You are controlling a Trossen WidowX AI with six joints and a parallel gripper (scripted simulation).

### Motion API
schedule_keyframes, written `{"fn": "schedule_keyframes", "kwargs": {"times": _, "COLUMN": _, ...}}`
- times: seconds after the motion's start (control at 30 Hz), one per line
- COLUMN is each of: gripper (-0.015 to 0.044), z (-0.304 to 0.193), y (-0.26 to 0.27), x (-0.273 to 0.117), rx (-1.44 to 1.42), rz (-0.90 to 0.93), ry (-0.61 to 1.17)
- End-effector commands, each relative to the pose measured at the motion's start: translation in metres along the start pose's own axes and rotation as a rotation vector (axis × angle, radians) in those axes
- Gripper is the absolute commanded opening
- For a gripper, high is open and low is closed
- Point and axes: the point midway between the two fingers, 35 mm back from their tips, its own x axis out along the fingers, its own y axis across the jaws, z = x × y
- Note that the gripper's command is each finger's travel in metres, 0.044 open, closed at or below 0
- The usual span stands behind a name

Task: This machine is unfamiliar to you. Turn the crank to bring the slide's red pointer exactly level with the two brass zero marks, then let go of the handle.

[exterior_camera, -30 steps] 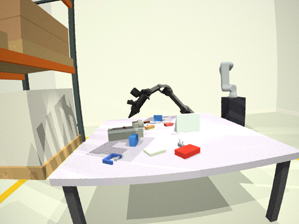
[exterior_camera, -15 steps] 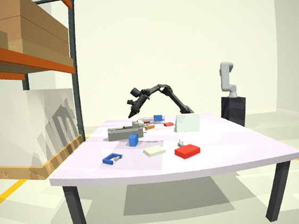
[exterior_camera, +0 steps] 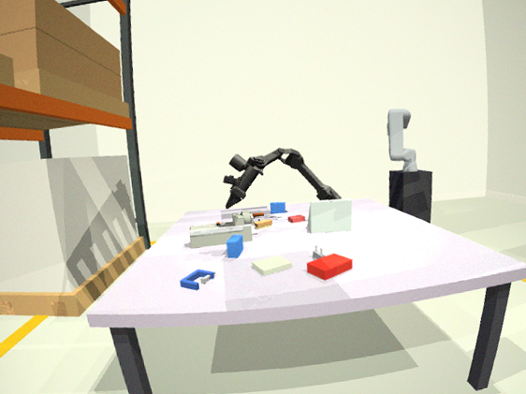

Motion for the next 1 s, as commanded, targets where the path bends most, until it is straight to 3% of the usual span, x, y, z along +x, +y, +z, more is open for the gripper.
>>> {"fn": "schedule_keyframes", "kwargs": {"times": 0.0, "gripper": 0.0282, "z": -0.0001, "y": -0.0001, "x": 0.0001, "rx": 0.000, "rz": 0.000, "ry": 0.000}}
{"fn": "schedule_keyframes", "kwargs": {"times": 0.37, "gripper": 0.0000, "z": -0.0001, "y": -0.0001, "x": 0.0001, "rx": 0.000, "rz": 0.000, "ry": 0.000}}
{"fn": "schedule_keyframes", "kwargs": {"times": 0.93, "gripper": 0.0000, "z": 0.0000, "y": 0.0001, "x": 0.0000, "rx": 0.000, "rz": 0.000, "ry": 0.000}}
{"fn": "schedule_keyframes", "kwargs": {"times": 0.97, "gripper": 0.0026, "z": 0.0000, "y": 0.0001, "x": 0.0000, "rx": 0.000, "rz": 0.000, "ry": 0.000}}
